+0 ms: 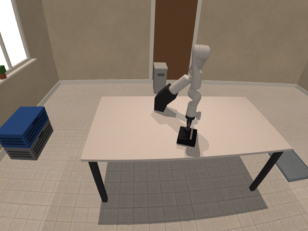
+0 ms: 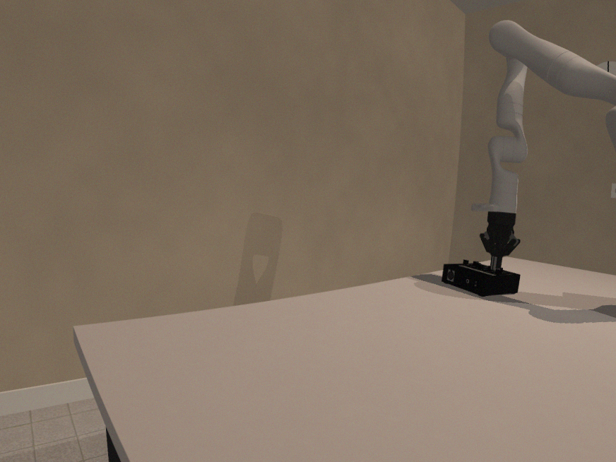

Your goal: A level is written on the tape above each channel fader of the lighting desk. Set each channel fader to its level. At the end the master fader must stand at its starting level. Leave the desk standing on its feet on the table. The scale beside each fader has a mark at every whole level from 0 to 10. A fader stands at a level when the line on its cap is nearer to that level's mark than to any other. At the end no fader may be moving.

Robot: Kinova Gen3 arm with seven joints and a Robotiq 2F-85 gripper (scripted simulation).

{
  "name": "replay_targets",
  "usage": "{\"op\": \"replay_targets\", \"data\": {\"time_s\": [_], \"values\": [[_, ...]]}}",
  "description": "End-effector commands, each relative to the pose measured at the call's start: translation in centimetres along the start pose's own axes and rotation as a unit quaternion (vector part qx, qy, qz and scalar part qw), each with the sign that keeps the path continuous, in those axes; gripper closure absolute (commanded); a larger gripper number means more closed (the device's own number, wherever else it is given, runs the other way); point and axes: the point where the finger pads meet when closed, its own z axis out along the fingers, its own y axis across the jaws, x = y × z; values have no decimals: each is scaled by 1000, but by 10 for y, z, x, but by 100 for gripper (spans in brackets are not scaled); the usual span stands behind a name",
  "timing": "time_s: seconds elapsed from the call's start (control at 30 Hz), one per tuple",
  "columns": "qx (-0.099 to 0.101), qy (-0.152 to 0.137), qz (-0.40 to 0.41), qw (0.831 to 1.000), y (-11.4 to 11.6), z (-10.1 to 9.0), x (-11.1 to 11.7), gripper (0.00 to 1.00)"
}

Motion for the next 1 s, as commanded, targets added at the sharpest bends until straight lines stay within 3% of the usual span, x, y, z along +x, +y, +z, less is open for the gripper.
{"op": "replay_targets", "data": {"time_s": [0.0, 0.23, 0.53, 0.97], "values": [[-1, 0, -1, 1000, 0, 0, 0, 100], [-1, 0, -1, 1000, 0, -7, 0, 100], [-1, 0, -1, 1000, 0, -32, 0, 100], [-1, 0, -1, 1000, 0, -40, 0, 100]]}}
